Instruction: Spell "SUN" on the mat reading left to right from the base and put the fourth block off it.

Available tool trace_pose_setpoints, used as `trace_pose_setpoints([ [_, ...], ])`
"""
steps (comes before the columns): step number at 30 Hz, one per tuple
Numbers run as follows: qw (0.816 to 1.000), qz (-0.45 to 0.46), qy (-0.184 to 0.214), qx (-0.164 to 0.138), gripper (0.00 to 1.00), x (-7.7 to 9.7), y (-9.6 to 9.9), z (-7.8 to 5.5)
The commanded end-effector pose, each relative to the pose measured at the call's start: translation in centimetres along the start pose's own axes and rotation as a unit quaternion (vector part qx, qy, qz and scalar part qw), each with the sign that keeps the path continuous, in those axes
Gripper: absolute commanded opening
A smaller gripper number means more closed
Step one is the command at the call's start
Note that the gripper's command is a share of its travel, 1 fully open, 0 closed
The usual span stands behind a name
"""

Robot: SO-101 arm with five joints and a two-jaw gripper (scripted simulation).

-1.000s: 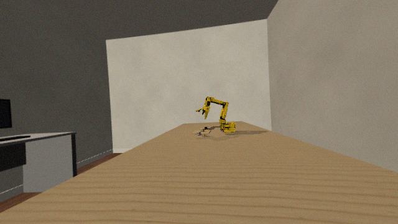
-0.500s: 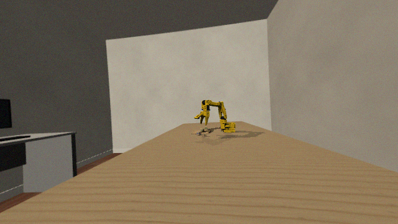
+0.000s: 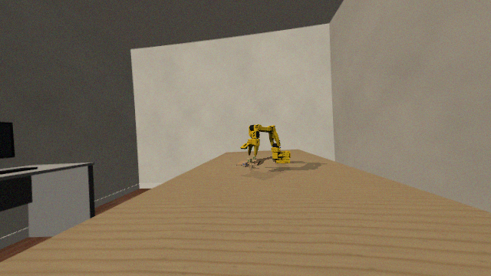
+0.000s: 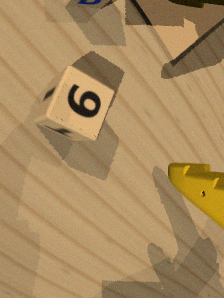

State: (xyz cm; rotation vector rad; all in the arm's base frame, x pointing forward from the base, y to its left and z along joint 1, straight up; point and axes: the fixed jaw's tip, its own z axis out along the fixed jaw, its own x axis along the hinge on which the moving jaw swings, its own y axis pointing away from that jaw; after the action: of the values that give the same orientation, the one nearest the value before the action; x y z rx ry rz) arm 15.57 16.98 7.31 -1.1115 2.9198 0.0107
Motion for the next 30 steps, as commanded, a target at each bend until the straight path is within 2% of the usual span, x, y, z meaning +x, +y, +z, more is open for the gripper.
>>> trace_pose_setpoints([
  [1,0.999,0.000,-0.045,-0.004,0.32,-0.8,0.2,-1.5],
  [13,0.999,0.003,-0.045,-0.004,0.32,-0.8,0.0,-1.5],
  [16,0.998,0.033,-0.046,-0.002,0.32,-1.1,-1.4,-1.5],
  [21,0.991,0.124,-0.051,0.004,0.32,-1.2,-5.8,-1.5],
  [23,0.988,0.148,-0.052,0.006,0.32,-1.0,-7.0,-1.5],
  [30,0.986,0.157,-0.052,0.007,0.32,-1.0,-7.5,-1.5],
])
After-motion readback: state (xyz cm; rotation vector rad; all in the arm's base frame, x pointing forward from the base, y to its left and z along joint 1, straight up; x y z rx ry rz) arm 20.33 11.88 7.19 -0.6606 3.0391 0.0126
